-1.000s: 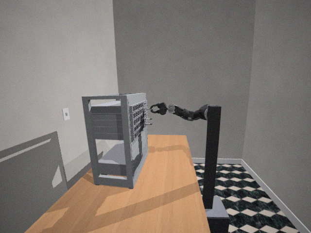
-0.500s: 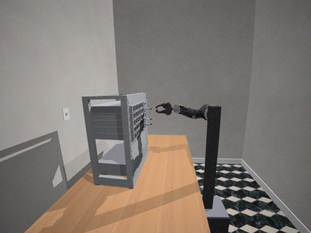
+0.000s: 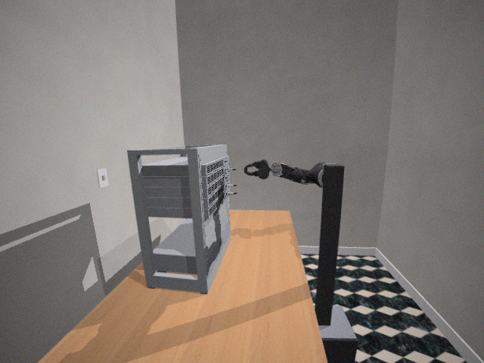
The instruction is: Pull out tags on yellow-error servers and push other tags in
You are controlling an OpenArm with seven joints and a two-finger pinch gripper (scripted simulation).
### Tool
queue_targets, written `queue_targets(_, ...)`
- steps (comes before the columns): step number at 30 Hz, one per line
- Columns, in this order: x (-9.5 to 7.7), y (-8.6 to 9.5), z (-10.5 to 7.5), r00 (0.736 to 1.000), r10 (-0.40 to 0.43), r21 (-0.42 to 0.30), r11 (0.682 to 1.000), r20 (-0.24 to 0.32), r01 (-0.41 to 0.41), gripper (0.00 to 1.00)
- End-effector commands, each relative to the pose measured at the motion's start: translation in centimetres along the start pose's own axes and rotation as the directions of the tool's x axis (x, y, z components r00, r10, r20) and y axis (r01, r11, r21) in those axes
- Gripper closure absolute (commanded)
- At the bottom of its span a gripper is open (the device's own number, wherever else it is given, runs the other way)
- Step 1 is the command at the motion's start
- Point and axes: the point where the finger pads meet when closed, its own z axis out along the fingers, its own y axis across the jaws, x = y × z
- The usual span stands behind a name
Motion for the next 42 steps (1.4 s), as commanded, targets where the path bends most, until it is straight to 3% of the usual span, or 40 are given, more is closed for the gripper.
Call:
queue_targets(1, -0.2, 0.5, -0.2, 1.0, 0.006, -0.017, 1.0, 0.005, -0.005, 1.0)
queue_targets(20, -0.2, 0.4, -3.1, 1.0, 0.006, -0.017, 1.0, 0.006, -0.006, 1.0)
queue_targets(42, -0.3, 0.4, -4.7, 1.0, 0.006, -0.017, 1.0, 0.007, -0.006, 1.0)
